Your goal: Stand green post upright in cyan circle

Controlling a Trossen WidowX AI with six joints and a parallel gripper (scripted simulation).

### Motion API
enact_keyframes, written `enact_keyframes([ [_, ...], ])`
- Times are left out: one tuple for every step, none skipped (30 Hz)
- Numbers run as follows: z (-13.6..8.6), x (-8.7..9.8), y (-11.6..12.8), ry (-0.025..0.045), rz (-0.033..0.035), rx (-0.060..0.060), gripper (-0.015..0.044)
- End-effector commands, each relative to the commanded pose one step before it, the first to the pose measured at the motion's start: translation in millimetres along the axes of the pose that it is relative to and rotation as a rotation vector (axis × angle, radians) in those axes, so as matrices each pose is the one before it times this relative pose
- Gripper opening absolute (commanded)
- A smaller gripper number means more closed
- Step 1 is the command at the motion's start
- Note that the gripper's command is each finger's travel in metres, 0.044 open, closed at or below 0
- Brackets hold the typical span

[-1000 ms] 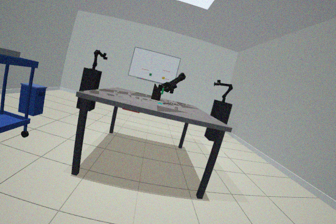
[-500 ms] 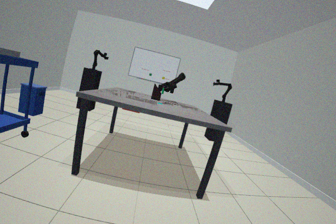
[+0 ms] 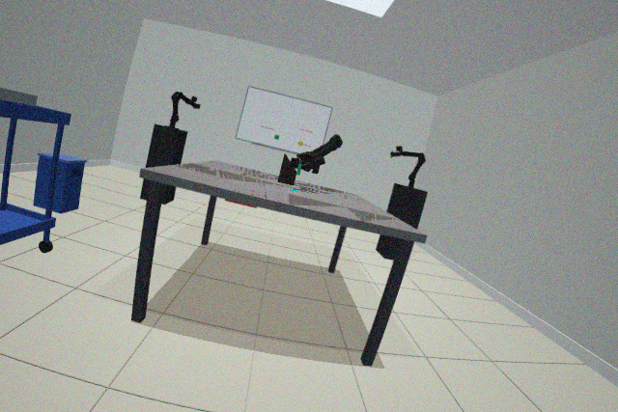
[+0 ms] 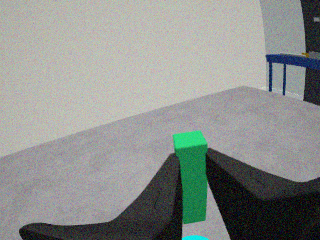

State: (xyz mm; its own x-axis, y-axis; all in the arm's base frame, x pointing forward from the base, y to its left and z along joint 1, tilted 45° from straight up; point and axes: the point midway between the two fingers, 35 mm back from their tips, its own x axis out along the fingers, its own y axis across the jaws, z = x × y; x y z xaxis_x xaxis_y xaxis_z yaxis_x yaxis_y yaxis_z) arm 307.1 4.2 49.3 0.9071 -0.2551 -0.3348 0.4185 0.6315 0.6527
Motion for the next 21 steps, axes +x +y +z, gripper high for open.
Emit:
enact_keyframes([
  [-7.71,2.63,2.55,0.00000,0.00096,0.0038,0.0023],
  [-2.18,0.40,0.18,0.00030,-0.00030,0.0002,0.0023],
  [-2.19,0.38,0.16,0.00028,-0.00028,0.0001,0.0023],
  [-2.21,0.35,0.14,0.00025,-0.00026,0.0001,0.0023],
  [-2.22,0.33,0.12,0.00022,-0.00023,0.0001,0.0023],
  [-2.23,0.31,0.10,0.00020,-0.00021,0.0001,0.0023],
  [-2.24,0.28,0.08,0.00017,-0.00019,0.0001,0.0023],
  [-2.25,0.26,0.05,0.00015,-0.00016,0.0001,0.0023],
  [-2.26,0.24,0.03,0.00012,-0.00014,0.0000,0.0023],
  [-2.27,0.21,0.01,0.00010,-0.00011,0.0000,0.0023],
  [-2.28,0.19,-0.01,0.00007,-0.00008,0.0000,0.0023],
  [-2.29,0.16,-0.04,0.00004,-0.00006,0.0000,0.0023],
  [-2.30,0.14,-0.06,0.00002,-0.00003,0.0000,0.0023],
  [-2.30,0.12,-0.09,-0.00001,0.00000,0.0000,0.0023],
  [-2.31,0.09,-0.11,-0.00003,0.00002,-0.0001,0.0023],
  [-2.32,0.07,-0.13,-0.00006,0.00005,-0.0001,0.0023],
  [-2.32,0.04,-0.16,-0.00008,0.00008,-0.0001,0.0023],
  [-2.32,0.02,-0.18,-0.00011,0.00011,-0.0001,0.0023],
  [-2.33,-0.01,-0.21,-0.00013,0.00013,-0.0001,0.0023],
  [-2.33,-0.04,-0.24,-0.00016,0.00016,-0.0001,0.0023],
  [-2.33,-0.06,-0.26,-0.00018,0.00019,-0.0001,0.0023],
])
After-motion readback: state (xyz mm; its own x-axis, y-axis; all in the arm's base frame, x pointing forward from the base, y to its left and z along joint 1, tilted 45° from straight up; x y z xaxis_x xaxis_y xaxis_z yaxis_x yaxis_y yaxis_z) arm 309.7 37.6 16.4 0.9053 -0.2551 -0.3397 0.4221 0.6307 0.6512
